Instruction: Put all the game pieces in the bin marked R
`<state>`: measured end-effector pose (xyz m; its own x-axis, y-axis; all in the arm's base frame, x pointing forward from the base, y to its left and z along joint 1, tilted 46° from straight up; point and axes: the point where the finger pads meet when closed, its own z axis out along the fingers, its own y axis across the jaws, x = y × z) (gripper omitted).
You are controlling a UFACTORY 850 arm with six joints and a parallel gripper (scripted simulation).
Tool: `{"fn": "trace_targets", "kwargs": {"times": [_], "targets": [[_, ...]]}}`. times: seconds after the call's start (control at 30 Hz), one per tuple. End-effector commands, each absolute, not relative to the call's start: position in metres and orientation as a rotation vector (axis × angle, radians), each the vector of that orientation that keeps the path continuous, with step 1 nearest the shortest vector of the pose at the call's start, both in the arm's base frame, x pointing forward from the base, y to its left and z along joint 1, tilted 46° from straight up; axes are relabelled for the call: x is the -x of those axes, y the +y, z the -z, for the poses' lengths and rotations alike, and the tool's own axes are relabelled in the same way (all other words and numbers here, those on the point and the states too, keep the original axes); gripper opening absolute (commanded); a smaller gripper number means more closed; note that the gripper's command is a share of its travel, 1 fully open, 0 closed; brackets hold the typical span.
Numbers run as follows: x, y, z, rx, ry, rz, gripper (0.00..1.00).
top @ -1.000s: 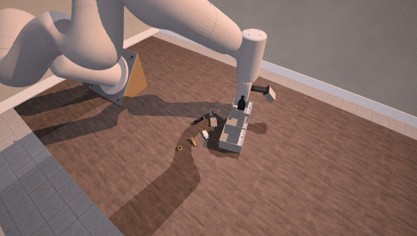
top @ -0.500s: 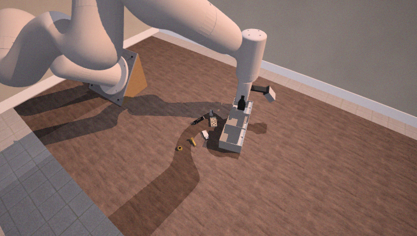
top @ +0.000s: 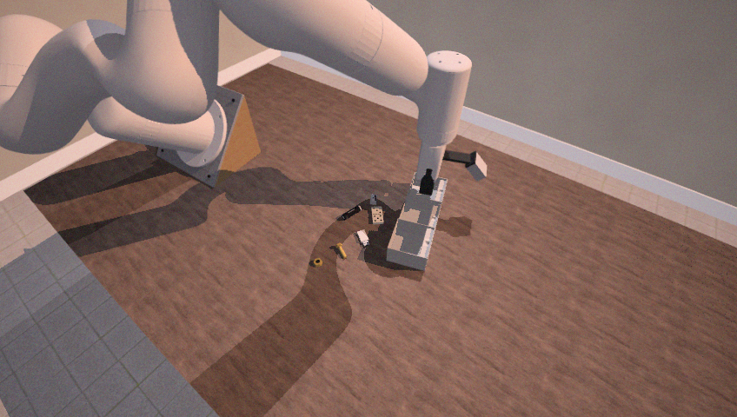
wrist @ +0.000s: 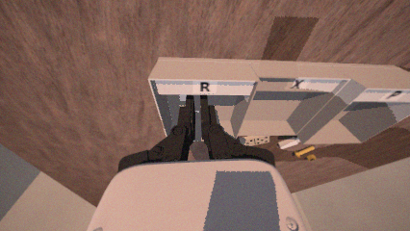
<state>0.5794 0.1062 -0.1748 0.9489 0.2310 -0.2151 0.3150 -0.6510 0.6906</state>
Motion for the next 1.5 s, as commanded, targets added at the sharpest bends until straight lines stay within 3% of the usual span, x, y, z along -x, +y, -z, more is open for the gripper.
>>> {"fn": "trace_targets", "kwargs": {"times": [0.0,1.1,1.47], "targets": [[-0.58,0.11,0.172,-2.306,0.383,0.134,0.07],[-0.579,0.15,0.133,-2.307,0.383,0.134,0.07],[-0.577,0.204,0.081,-2.307,0.383,0.134,0.07]]}}
